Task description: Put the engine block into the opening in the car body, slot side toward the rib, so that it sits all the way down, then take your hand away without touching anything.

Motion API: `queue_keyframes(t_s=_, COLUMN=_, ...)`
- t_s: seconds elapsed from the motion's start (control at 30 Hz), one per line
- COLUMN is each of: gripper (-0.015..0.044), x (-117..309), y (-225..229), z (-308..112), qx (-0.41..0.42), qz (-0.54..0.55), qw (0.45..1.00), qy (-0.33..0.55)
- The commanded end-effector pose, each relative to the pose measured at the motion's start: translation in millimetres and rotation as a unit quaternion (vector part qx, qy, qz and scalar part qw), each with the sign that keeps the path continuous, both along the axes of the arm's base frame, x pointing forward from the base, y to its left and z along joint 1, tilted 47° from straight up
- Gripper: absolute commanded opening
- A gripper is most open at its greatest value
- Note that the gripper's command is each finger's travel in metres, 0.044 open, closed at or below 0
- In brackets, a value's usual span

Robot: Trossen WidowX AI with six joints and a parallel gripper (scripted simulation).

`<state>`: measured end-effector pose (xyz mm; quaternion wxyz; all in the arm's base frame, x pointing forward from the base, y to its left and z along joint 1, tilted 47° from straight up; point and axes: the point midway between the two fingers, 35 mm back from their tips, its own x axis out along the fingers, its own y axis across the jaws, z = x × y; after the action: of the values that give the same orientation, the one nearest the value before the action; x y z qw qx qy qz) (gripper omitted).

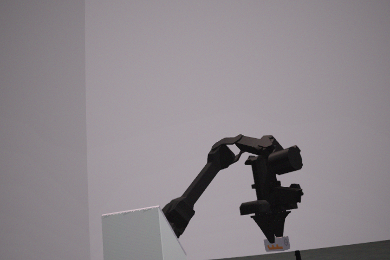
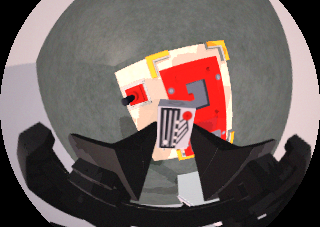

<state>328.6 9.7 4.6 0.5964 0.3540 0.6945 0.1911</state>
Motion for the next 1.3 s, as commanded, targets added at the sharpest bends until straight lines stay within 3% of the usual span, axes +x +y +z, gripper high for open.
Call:
queue_keyframes(t_s=0.0, gripper=0.0000, x=3.9, y=-6.2, z=-14.1, qx=0.001, qz=0.029, qw=0.999, qy=-0.032)
queue_keyframes(t_s=0.53, gripper=0.0000, x=9.9, y=-16.1, z=-56.8, qx=0.007, qz=0.128, qw=0.982, qy=-0.136)
queue_keyframes(t_s=0.73, gripper=0.0157, x=10.2, y=-16.2, z=-56.6, qx=0.008, qz=0.144, qw=0.978, qy=-0.152)
queue_keyframes(t_s=1.27, gripper=0.0160, x=9.1, y=-16.6, z=-57.3, qx=0.006, qz=0.113, qw=0.986, qy=-0.120)
